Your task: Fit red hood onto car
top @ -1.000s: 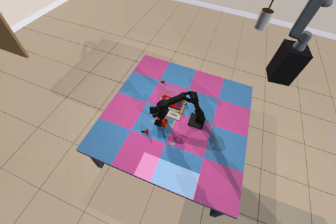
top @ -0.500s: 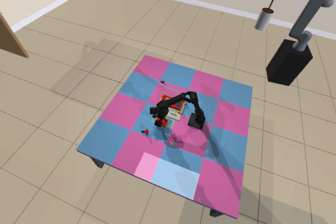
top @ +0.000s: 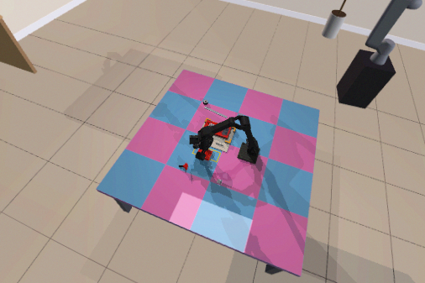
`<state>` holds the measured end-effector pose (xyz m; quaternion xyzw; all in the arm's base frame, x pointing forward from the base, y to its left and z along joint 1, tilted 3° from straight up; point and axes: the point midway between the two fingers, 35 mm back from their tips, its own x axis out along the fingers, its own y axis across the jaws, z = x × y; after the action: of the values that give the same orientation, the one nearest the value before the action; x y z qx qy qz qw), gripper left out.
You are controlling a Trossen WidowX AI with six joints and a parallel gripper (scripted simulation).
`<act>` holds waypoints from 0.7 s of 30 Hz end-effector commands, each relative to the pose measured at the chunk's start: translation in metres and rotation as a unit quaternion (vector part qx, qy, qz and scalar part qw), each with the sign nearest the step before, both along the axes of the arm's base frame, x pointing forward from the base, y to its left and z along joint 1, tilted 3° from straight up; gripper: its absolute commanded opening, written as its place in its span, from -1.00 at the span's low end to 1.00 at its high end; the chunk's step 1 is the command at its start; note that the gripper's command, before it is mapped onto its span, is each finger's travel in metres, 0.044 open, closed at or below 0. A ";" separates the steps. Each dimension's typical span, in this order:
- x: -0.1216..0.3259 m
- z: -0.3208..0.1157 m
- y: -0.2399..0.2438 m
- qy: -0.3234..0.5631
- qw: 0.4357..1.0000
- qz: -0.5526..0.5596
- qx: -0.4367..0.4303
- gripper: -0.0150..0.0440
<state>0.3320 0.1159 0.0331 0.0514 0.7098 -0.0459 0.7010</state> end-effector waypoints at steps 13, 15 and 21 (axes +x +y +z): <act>0.001 0.050 -0.001 -0.001 1.000 0.000 0.000 -0.49; 0.001 0.059 -0.001 -0.001 1.000 0.000 0.000 -0.49; 0.001 0.083 -0.001 -0.001 1.000 0.000 0.000 -0.49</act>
<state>0.3327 0.1150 0.1014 0.0518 0.7113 -0.0477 0.6993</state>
